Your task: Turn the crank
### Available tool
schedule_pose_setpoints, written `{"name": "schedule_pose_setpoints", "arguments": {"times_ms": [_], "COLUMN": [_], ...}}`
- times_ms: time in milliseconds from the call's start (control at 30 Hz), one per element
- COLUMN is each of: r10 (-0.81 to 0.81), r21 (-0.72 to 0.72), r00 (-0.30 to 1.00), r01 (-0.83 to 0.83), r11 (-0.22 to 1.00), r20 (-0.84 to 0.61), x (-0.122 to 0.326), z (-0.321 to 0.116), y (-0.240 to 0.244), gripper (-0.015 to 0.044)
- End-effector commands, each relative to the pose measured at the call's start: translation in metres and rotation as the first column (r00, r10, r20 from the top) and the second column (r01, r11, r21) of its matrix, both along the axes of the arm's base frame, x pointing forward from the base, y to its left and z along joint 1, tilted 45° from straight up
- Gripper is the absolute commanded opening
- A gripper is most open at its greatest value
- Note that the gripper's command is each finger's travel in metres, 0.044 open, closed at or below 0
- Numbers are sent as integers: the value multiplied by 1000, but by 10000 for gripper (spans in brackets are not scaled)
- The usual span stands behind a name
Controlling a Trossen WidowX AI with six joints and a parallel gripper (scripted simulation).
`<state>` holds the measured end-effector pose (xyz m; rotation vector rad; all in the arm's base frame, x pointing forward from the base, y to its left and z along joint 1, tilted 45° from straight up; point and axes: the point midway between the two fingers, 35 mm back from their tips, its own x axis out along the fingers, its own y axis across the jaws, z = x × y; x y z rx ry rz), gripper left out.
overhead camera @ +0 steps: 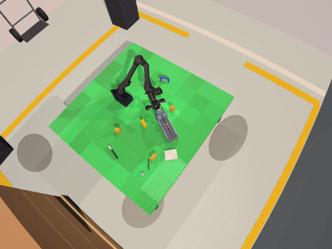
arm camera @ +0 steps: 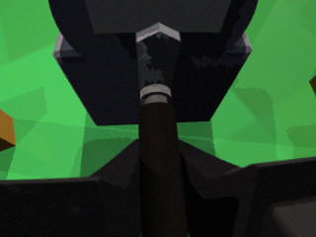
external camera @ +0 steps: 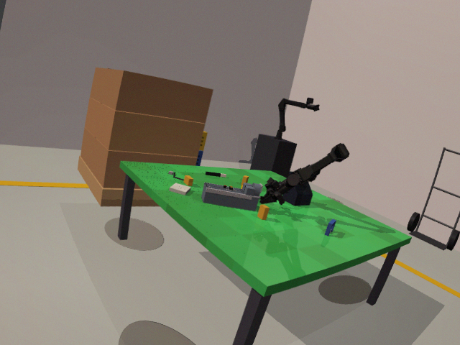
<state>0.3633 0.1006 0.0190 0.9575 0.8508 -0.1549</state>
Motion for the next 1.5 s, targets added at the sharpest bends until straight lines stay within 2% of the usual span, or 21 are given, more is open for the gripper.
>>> {"name": "schedule_pose_setpoints", "arguments": {"times_ms": [0, 1467], "r10": [-11, -11], "r21": [-13, -14], "r00": [1000, 1000], "r01": [11, 11], "r11": [1000, 1000], "r20": [-19, -20], "x": [-5, -14], "z": [-6, -6], "y": [-5, -26], "gripper": [0, 0]}}
